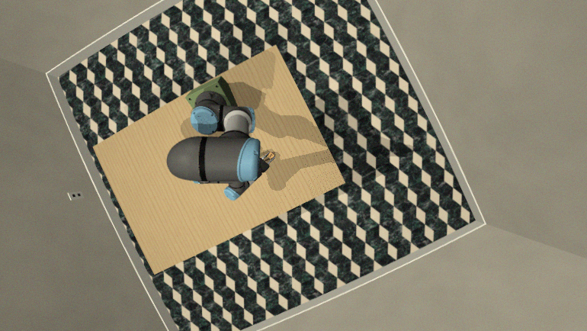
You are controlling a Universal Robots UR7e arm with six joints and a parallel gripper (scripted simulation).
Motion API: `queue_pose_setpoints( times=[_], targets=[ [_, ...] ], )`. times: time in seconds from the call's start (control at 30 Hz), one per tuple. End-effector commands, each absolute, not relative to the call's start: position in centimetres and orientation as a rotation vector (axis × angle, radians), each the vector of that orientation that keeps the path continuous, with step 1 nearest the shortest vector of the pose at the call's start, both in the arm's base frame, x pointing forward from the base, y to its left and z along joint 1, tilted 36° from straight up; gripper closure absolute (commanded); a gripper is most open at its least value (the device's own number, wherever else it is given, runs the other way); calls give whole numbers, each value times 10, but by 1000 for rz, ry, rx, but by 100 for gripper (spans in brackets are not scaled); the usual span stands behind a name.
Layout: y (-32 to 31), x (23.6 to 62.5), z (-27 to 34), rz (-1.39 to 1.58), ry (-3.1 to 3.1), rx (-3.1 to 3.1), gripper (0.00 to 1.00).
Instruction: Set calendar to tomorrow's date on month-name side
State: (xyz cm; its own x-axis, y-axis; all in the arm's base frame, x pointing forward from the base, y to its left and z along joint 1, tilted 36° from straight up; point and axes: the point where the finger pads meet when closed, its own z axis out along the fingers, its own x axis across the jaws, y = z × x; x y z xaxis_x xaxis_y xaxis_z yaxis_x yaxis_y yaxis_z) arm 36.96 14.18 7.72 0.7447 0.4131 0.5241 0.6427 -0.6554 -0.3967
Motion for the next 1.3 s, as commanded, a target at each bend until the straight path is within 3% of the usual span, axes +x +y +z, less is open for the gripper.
queue_pose_setpoints(
  times=[0.0, 1.27],
  targets=[
    [142, 370, 77, -529, -794, -2369, 40],
    [142, 373, 73, -529, -794, -2369, 40]
  ],
)
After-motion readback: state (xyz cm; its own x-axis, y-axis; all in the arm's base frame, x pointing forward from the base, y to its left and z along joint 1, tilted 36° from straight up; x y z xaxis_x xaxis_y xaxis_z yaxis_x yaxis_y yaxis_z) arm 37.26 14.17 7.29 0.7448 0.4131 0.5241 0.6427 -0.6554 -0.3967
